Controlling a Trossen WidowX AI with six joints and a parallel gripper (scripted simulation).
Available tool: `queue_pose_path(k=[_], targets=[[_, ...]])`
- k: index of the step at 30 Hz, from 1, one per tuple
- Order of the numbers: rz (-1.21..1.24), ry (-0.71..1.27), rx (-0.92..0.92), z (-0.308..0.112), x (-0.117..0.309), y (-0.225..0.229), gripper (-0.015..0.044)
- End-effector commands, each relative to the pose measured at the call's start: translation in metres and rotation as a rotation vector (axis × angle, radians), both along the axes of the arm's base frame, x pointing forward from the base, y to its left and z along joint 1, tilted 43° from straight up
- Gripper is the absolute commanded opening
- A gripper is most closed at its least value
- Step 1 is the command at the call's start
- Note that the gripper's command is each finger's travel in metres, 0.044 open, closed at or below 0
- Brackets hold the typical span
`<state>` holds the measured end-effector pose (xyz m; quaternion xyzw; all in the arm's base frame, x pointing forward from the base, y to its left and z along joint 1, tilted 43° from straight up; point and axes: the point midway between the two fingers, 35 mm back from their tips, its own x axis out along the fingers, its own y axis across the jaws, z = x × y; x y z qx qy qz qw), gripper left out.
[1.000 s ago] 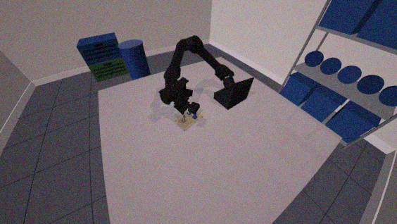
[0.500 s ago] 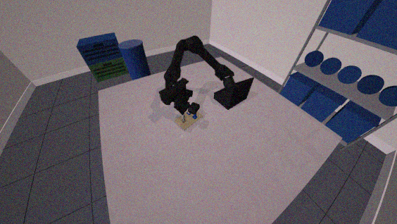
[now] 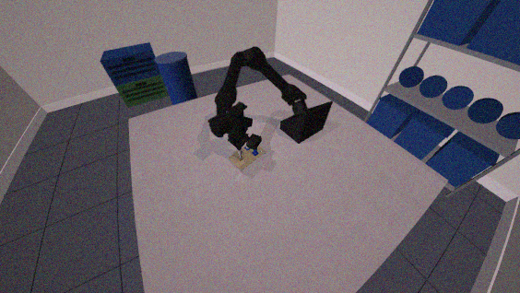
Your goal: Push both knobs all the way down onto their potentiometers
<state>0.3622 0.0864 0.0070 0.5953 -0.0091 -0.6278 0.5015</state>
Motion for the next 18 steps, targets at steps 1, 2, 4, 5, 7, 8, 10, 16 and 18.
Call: queue_pose_path(k=[1,2,4,5,7,8,10,16,18], targets=[[0.003,0.002,-0.003,-0.002,0.0006,-0.0019,0.0],[0.003,0.002,-0.003,-0.0028,0.0008,-0.0026,0.0],[0.003,0.002,-0.003,-0.0042,0.0012,-0.0039,0.0],[0.003,0.002,-0.003,-0.0044,0.0013,-0.0041,0.0],[0.003,0.002,-0.003,-0.0044,0.0013,-0.0041,0.0],[0.003,0.002,-0.003,-0.0044,0.0013,-0.0041,0.0],[0.003,0.002,-0.003,-0.0044,0.0013,-0.0041,0.0],[0.003,0.002,-0.003,-0.0067,0.002,-0.006,0.0],[0.003,0.002,-0.003,-0.0083,0.0024,-0.0075,0.0]])
